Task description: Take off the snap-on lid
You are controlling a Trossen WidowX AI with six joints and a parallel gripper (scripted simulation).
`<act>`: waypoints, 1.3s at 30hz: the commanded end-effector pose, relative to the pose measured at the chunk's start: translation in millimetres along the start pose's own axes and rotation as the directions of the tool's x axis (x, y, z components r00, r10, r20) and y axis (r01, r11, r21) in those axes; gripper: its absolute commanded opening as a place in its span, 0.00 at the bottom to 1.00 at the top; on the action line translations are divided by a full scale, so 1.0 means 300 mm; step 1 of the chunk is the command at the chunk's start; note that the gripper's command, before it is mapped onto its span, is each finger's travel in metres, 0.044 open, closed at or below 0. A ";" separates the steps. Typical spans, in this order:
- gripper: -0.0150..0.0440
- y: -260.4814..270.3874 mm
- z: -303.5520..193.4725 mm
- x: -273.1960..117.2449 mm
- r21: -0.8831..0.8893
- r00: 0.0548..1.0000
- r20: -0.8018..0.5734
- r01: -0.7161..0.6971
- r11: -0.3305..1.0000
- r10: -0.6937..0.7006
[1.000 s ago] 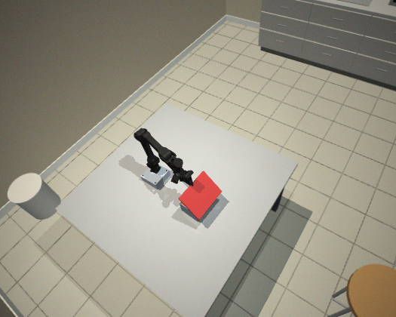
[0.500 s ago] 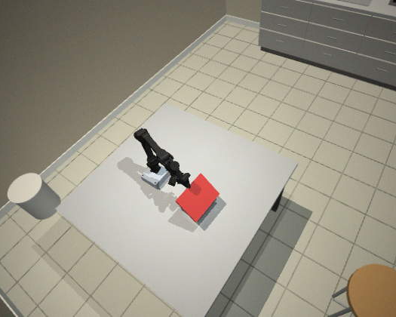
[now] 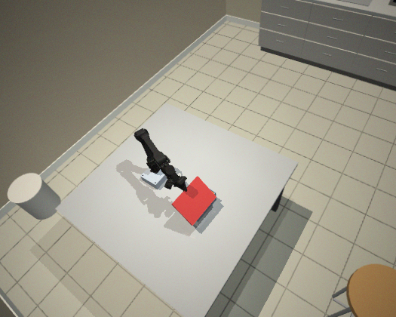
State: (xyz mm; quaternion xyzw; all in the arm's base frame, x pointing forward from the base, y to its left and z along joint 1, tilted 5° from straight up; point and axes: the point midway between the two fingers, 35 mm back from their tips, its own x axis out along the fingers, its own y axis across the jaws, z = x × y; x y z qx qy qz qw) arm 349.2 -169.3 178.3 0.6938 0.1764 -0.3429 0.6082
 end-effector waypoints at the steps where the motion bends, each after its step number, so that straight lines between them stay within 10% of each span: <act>1: 0.25 0.009 0.028 -0.007 -0.007 1.000 -0.002 -0.011 1.000 0.011; 39: 0.25 -0.012 0.279 -0.035 -0.012 1.000 0.003 -0.009 1.000 0.009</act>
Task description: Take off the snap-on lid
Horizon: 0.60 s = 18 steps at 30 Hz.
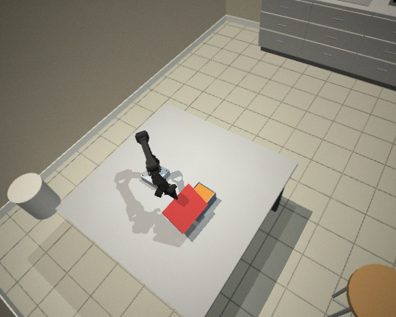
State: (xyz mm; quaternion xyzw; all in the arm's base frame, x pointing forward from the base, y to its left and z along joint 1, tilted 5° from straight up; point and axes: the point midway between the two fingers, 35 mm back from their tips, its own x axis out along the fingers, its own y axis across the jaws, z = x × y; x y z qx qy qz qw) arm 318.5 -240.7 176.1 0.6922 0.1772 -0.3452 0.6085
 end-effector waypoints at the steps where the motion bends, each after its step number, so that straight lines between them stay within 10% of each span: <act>1: 0.25 0.014 0.029 -0.009 -0.010 1.000 0.000 -0.014 1.000 0.014; 18: 0.25 0.004 0.141 -0.022 -0.012 1.000 0.002 -0.013 1.000 0.013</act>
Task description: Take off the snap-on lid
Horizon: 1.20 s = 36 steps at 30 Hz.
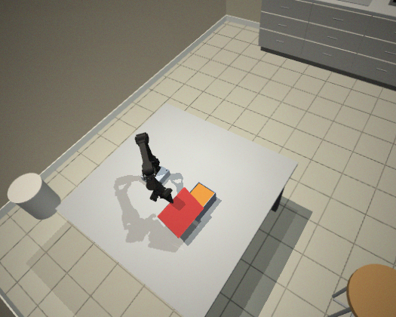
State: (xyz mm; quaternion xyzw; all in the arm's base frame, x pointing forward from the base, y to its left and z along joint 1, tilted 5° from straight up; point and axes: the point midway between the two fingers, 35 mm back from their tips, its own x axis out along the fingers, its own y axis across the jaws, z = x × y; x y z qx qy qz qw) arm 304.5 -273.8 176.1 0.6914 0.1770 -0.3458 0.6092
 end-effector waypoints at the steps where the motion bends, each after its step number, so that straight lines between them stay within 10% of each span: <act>1: 0.25 0.013 0.029 -0.009 -0.011 1.000 0.000 -0.013 1.000 0.013; 36: 0.25 -0.005 0.260 -0.036 -0.015 1.000 0.004 -0.012 1.000 0.012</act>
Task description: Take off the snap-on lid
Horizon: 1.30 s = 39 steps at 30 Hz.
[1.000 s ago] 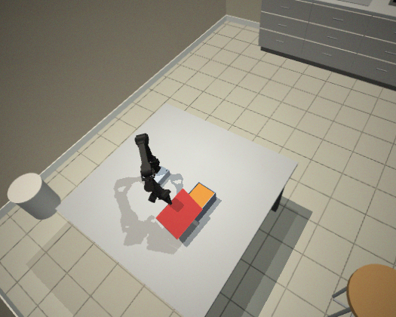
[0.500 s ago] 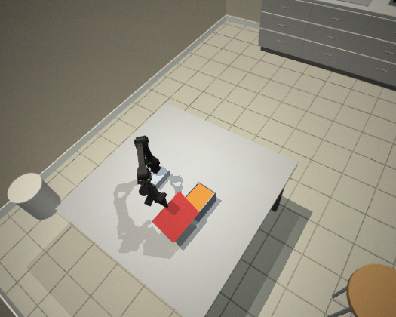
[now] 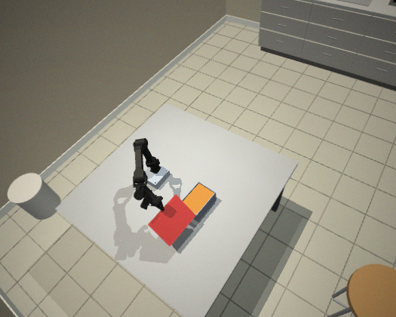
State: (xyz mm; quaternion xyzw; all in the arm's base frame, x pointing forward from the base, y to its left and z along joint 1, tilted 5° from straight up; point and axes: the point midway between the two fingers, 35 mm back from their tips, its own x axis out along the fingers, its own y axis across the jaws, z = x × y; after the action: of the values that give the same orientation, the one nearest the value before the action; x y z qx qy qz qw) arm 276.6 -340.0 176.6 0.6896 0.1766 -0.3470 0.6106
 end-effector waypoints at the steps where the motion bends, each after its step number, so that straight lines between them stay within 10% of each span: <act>1: 0.25 0.012 0.029 -0.010 -0.011 1.000 0.000 -0.013 1.000 0.013; 39: 0.25 -0.046 0.145 0.013 -0.013 1.000 0.002 -0.012 1.000 0.012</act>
State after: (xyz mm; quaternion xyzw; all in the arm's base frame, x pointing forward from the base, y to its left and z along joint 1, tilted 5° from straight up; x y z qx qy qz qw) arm 257.7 -380.1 163.8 0.6884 0.1762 -0.3473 0.6119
